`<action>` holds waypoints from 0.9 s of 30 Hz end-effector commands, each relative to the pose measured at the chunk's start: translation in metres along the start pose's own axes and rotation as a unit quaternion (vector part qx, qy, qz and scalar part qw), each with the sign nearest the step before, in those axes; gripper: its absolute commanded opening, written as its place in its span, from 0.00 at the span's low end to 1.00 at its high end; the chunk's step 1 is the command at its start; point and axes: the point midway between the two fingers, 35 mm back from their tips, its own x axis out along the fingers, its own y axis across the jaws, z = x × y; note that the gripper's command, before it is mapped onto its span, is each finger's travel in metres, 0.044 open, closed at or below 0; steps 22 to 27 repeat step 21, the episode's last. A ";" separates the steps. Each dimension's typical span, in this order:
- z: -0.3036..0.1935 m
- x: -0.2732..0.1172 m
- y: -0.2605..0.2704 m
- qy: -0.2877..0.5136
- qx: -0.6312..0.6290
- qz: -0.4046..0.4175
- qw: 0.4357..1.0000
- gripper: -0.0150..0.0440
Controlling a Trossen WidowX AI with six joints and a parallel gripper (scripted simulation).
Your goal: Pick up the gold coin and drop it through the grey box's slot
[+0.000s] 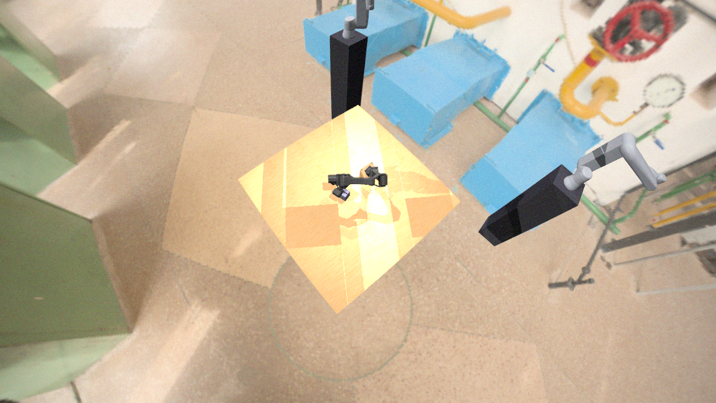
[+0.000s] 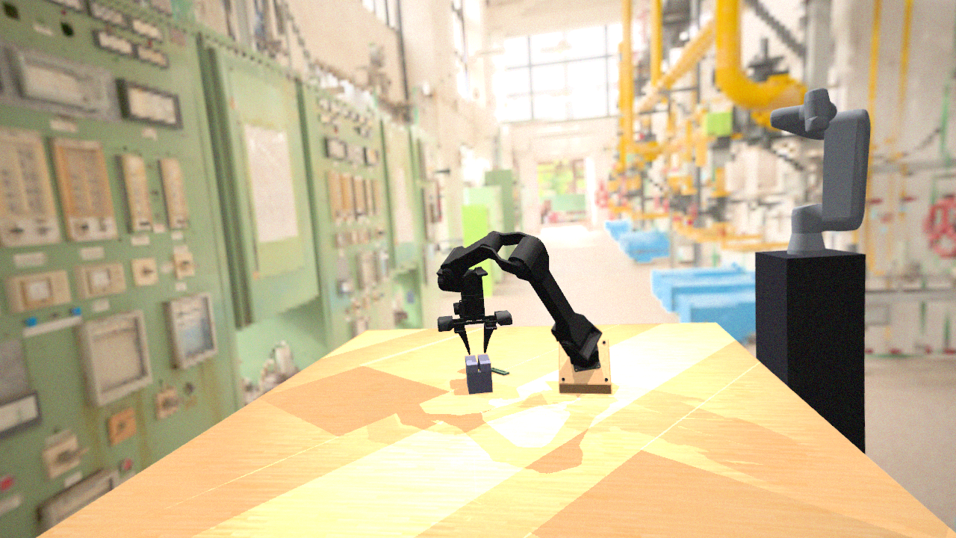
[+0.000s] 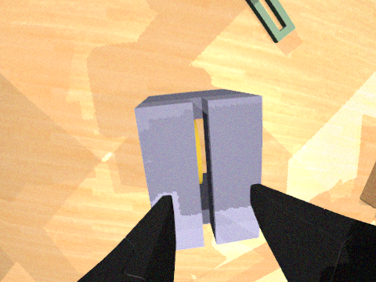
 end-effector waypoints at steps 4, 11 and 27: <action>0.000 -0.017 0.000 0.000 0.000 0.000 1.000 0.79; -0.003 -0.062 -0.003 0.002 0.001 0.000 1.000 1.00; -0.003 -0.062 -0.003 0.002 0.001 0.000 1.000 1.00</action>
